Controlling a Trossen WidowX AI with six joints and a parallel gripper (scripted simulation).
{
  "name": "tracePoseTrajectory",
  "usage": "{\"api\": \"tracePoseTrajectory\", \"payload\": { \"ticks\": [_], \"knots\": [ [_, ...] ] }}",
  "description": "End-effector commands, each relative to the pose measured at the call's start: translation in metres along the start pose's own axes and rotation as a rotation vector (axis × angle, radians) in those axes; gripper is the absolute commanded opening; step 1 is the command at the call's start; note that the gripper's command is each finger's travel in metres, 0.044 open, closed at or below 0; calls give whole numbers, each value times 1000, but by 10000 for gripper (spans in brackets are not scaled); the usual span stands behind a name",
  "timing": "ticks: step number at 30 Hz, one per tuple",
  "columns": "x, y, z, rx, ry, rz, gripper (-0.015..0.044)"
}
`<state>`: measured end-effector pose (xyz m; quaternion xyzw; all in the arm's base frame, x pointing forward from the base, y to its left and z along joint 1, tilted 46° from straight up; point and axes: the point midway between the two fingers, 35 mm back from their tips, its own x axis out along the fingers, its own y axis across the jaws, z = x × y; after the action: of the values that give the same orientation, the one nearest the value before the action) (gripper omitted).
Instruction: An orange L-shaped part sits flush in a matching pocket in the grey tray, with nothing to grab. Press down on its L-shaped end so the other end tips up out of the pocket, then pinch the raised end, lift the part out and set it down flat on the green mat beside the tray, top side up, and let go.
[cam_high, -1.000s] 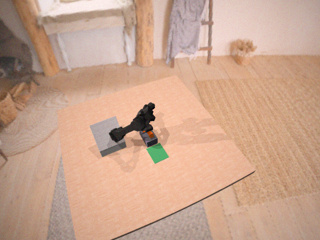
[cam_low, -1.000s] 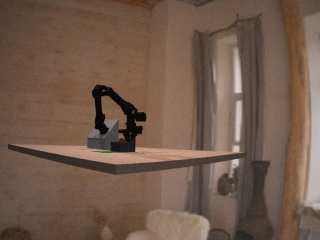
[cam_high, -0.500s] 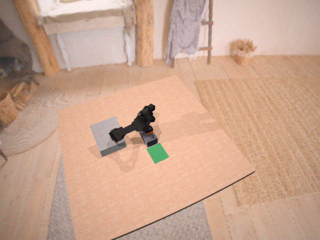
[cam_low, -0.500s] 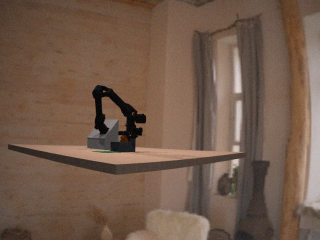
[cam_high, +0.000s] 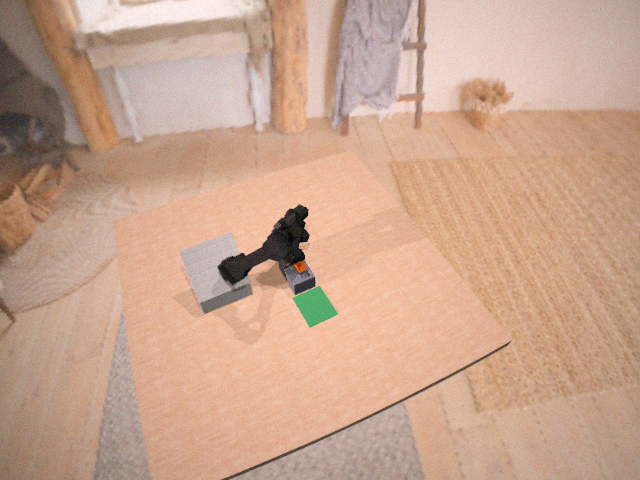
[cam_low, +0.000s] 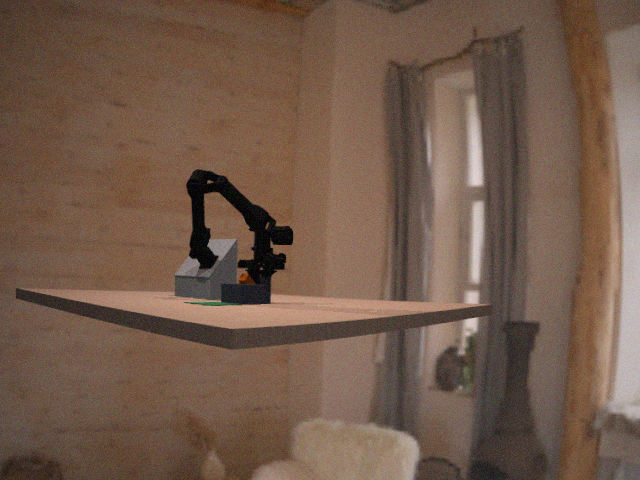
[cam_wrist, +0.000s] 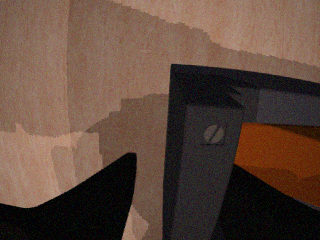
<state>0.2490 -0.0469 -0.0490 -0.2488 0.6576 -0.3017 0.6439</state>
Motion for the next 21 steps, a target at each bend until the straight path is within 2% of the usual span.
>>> {"api": "tracePoseTrajectory", "payload": {
  "ticks": [1, 5, 11, 21],
  "knots": [
    [-5, 5, 1, 2, -1, 4, 180],
    [-22, 5, 3, 2, -2, 7, 180],
    [-99, -6, 2, 1, 0, 8, 180],
    [-102, -6, 1, 1, 0, 8, 180]
  ]
}}
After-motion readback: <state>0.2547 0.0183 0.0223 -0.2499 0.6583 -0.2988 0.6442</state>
